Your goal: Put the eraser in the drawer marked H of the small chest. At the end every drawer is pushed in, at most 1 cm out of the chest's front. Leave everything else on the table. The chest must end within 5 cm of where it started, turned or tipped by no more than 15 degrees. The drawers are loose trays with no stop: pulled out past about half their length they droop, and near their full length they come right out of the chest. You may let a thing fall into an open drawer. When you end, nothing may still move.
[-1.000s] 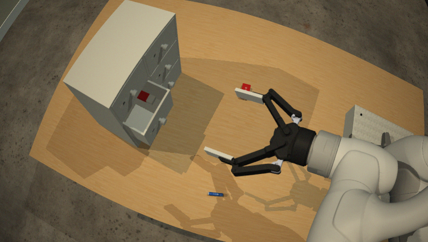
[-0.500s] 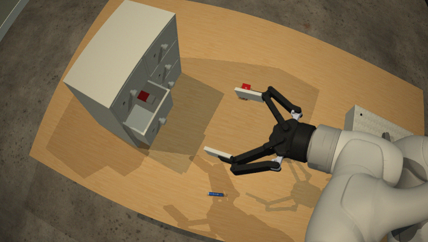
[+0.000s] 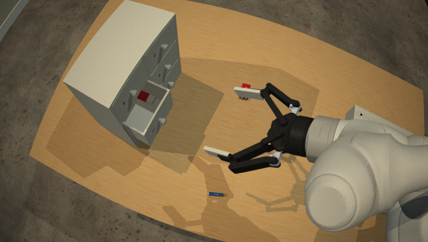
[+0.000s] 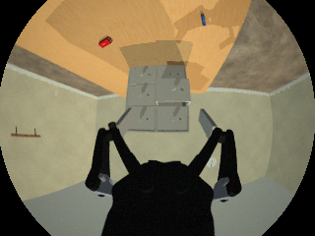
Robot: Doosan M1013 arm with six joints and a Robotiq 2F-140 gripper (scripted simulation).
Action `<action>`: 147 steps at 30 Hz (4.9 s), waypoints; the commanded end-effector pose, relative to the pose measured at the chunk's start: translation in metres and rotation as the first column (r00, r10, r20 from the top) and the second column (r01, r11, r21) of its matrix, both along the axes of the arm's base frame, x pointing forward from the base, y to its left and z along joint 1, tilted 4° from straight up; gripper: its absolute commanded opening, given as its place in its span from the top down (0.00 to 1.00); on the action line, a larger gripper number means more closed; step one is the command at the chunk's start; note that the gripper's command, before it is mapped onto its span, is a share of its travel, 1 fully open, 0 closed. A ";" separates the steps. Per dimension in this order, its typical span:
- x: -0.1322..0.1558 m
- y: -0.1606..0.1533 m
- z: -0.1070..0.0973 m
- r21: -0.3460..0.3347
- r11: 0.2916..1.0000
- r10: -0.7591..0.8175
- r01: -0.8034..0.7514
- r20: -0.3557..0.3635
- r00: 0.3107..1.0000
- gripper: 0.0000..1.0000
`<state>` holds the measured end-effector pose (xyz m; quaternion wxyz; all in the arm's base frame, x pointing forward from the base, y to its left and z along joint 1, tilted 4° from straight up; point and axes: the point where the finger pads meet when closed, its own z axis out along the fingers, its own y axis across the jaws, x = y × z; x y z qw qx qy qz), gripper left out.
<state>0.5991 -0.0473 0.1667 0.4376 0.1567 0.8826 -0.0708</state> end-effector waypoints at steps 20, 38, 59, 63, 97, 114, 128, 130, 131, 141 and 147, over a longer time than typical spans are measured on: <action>0.000 -0.002 0.006 0.051 0.999 -0.005 0.014 -0.173 0.985 0.00; 0.001 -0.001 0.015 0.148 0.988 0.029 0.039 -0.434 0.900 0.00; 0.002 -0.001 0.030 0.265 0.956 0.123 0.125 -0.749 0.651 0.00; 0.002 -0.001 0.031 0.273 0.952 0.133 0.134 -0.770 0.623 0.00; 0.001 0.000 0.032 0.283 0.955 0.177 0.091 -0.786 0.593 0.00; -0.022 0.019 0.028 0.318 0.722 0.582 -0.614 -0.759 0.292 0.00; -0.052 0.043 0.022 0.321 0.075 0.642 -0.944 -0.740 -0.200 0.00; -0.057 0.046 0.021 0.320 -0.036 0.617 -0.947 -0.738 -0.273 0.00; -0.059 0.047 0.021 0.320 -0.092 0.601 -0.943 -0.737 -0.309 0.00; -0.071 0.056 0.018 0.312 -0.573 0.370 -0.758 -0.727 -0.579 0.00; -0.075 0.058 0.017 0.300 -0.799 0.168 -0.520 -0.720 -0.673 0.00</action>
